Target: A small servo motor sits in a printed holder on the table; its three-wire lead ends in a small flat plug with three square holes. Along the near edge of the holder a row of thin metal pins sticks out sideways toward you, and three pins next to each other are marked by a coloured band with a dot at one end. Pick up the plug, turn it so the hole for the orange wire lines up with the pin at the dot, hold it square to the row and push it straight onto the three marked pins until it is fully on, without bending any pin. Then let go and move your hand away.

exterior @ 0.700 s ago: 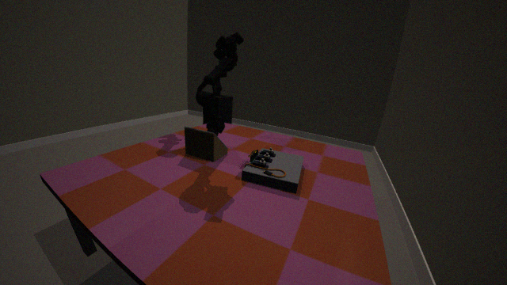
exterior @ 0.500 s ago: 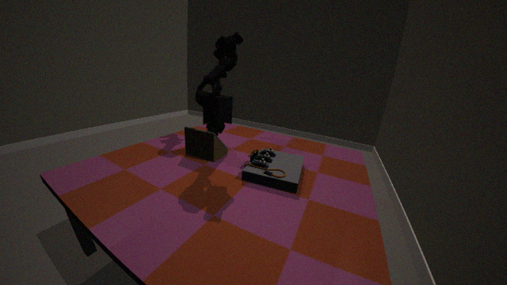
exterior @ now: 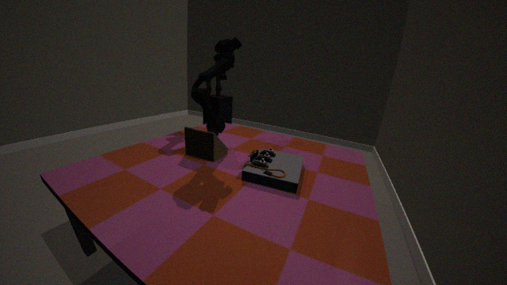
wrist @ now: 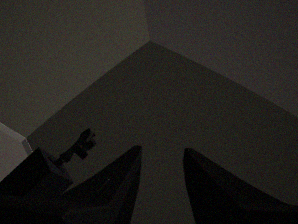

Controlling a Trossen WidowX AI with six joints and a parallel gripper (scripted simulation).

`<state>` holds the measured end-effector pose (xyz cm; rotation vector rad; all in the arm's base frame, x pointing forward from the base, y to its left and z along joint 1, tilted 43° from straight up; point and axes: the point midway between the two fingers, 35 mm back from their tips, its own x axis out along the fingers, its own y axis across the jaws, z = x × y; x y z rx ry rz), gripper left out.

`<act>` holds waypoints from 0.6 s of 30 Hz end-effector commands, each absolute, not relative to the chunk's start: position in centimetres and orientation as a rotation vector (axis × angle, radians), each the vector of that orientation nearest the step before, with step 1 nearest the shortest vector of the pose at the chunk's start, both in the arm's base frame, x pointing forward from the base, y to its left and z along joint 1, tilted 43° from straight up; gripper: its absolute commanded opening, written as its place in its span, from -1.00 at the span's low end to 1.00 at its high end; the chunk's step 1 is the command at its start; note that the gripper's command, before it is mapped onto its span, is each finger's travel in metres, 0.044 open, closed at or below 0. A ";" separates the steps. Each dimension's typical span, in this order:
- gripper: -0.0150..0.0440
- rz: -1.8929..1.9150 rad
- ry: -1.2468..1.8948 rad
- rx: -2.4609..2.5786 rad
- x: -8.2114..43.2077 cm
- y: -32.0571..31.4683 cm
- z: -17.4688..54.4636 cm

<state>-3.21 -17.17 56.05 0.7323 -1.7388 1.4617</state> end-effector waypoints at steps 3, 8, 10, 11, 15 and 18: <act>-0.10 1.480 -1.617 0.578 -5.6 -11.7 56.7; -0.10 1.454 -1.539 0.478 -6.2 -8.3 56.8; -0.10 1.450 -1.521 0.460 -6.3 -7.6 56.8; -0.10 1.446 -1.511 0.444 -6.3 -7.1 56.8; -0.10 1.425 -1.462 0.399 -6.4 -5.2 56.9; -0.10 1.404 -1.414 0.350 -6.4 -3.2 56.8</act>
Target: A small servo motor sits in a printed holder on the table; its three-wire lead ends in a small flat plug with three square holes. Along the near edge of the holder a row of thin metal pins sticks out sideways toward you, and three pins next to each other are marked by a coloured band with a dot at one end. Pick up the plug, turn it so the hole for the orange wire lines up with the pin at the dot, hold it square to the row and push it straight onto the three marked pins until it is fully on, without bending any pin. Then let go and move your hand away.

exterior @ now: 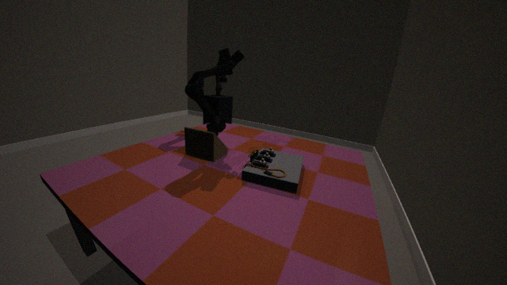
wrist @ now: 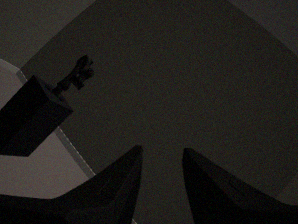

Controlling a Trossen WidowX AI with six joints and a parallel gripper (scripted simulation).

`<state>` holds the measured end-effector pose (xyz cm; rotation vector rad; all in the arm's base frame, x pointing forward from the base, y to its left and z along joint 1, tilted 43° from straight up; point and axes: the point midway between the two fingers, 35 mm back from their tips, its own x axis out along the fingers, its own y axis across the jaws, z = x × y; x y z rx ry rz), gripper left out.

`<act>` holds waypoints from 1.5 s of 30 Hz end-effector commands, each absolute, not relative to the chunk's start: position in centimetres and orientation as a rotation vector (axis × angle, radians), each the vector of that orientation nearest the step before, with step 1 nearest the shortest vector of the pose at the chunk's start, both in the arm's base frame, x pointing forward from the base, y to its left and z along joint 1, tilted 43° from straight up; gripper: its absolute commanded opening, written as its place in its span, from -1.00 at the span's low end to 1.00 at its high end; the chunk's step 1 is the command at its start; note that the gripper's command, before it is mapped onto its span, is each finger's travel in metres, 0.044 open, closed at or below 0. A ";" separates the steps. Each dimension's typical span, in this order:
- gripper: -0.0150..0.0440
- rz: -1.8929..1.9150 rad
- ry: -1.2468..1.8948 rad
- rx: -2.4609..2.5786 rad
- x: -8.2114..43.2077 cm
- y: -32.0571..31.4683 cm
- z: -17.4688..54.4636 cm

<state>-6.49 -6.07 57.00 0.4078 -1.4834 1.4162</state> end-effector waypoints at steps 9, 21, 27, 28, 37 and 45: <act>-0.10 1.320 -1.235 0.211 -4.9 2.8 56.3; -0.10 1.149 -0.978 0.068 0.6 10.3 54.2; -0.10 1.034 -0.838 0.011 4.8 13.0 52.3; -0.10 1.014 -0.815 0.003 5.6 13.4 52.0; -0.10 0.813 -0.619 -0.045 12.9 14.7 48.6; -0.10 0.616 -0.454 -0.063 19.4 13.4 44.9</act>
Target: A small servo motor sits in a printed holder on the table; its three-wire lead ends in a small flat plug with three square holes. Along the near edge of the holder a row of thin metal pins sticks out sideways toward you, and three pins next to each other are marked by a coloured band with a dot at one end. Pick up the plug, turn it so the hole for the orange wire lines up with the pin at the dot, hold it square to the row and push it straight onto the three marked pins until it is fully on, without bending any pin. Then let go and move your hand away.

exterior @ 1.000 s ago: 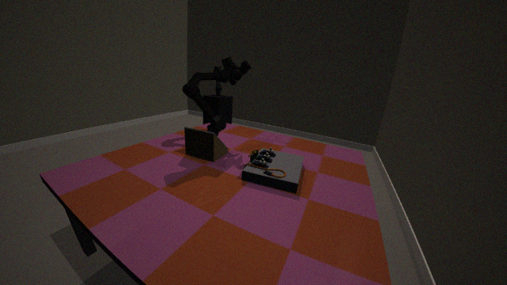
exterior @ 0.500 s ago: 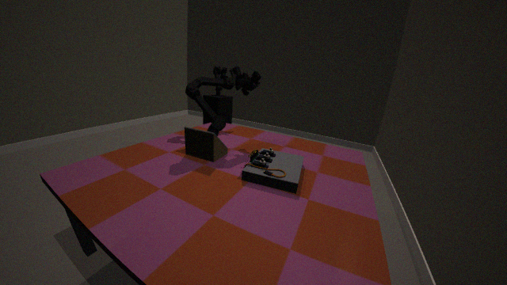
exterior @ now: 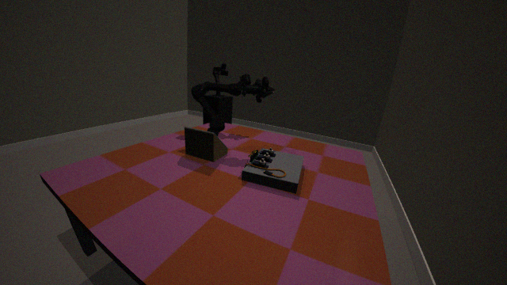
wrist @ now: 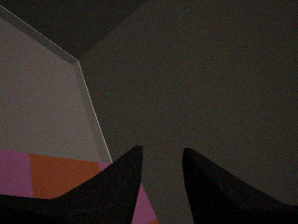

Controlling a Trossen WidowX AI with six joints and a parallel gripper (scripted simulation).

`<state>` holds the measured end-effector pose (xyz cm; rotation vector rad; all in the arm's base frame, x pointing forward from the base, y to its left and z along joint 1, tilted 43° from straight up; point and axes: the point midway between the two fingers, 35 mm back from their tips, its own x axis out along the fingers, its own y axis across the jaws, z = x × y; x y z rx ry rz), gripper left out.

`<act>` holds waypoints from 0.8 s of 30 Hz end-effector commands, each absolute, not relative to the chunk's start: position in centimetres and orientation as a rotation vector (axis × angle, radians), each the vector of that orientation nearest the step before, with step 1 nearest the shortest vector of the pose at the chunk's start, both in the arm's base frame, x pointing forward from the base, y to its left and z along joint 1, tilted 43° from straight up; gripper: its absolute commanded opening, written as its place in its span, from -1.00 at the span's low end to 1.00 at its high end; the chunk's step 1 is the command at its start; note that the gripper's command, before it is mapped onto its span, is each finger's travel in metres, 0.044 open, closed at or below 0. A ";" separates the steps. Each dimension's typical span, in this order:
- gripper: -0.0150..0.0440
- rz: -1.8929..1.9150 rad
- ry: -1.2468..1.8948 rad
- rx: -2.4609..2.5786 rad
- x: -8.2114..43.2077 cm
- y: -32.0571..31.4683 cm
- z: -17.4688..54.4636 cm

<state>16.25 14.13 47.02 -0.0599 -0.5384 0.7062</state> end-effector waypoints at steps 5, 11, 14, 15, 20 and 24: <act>-0.10 0.486 -0.360 -0.061 23.0 11.5 42.5; -0.10 0.320 -0.248 -0.049 26.9 8.2 39.2; -0.10 0.235 -0.195 -0.037 28.5 6.2 37.5; -0.10 0.206 -0.177 -0.034 29.0 5.5 36.9; -0.10 0.058 -0.091 -0.011 31.0 1.6 33.9; -0.10 0.012 -0.004 -0.011 32.6 0.1 32.1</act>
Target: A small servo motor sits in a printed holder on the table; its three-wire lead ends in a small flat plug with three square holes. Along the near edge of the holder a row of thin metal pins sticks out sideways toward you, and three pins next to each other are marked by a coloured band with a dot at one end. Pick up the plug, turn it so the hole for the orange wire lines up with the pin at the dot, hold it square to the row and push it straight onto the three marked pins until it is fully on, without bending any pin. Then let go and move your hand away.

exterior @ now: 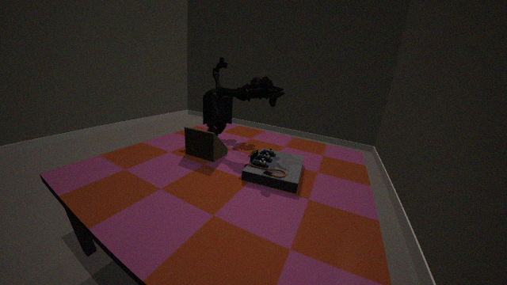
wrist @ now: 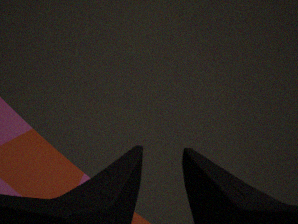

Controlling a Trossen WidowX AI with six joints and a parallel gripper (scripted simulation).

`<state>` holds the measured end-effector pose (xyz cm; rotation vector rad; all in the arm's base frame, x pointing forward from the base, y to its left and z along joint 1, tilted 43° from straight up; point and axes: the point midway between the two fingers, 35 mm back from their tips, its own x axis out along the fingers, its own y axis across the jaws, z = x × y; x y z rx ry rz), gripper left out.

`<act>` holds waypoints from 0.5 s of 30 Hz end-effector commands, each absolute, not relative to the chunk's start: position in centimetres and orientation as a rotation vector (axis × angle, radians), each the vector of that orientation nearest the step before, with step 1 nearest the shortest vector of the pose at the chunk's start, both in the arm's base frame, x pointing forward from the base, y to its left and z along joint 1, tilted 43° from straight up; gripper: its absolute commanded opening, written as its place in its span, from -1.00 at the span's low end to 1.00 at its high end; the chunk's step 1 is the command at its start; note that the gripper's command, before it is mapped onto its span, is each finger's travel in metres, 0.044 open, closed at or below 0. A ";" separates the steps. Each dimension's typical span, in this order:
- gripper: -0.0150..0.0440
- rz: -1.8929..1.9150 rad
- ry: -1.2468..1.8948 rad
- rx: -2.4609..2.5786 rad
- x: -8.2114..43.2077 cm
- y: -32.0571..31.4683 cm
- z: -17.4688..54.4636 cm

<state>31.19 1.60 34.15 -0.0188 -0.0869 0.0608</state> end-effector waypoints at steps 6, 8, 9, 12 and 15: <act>-0.10 0.050 0.194 -0.037 36.2 -0.1 29.4; -0.10 0.064 0.260 -0.041 37.3 -0.2 28.3; -0.10 0.071 0.294 -0.042 37.8 -0.2 27.7; -0.10 0.095 0.394 -0.043 39.4 -0.4 25.9; -0.10 0.120 0.494 -0.039 40.7 -0.6 24.0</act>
